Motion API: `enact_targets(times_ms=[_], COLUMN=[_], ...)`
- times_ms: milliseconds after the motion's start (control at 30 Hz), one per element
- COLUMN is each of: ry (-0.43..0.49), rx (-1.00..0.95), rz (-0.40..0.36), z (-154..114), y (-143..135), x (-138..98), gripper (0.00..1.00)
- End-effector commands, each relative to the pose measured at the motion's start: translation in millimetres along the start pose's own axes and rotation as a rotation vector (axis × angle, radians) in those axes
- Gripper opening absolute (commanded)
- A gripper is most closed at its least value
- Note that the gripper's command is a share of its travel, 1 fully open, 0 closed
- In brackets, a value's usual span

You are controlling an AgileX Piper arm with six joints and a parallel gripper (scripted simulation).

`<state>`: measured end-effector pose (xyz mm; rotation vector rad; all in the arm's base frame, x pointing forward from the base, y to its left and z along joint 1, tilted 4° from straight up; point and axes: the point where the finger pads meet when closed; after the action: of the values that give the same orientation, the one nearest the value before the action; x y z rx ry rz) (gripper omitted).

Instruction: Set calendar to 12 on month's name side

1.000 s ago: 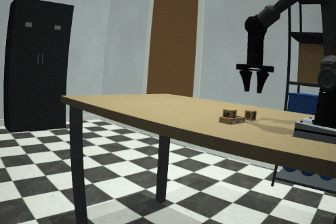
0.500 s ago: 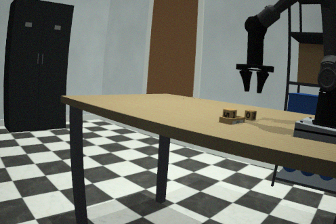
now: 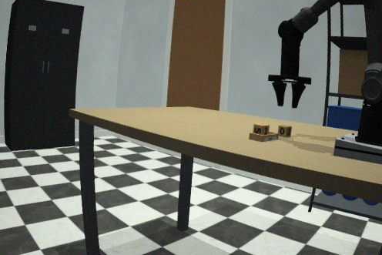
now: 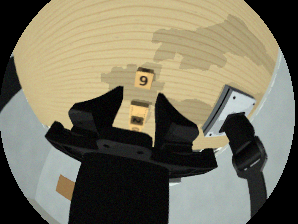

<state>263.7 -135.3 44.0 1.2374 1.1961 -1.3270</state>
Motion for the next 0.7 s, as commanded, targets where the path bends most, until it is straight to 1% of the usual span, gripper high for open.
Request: enact_targets(times_ms=[0, 200, 667], ry=[0.001, 0.001, 0.001], rx=[-0.001, 0.000, 0.000], rz=[-0.005, -0.004, -0.005], z=[-1, -1, -1], y=[-1, -1, -1], x=[3, 8, 30], gripper=[0.64, 0.64, 0.64])
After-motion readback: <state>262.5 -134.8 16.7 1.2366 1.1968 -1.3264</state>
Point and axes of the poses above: the point where the finger pads meet when closed, its own x axis out along the fingers, its own y axis across the jaws, z = x × y, and after that the axes turned 12 degrees about -x, right-handed
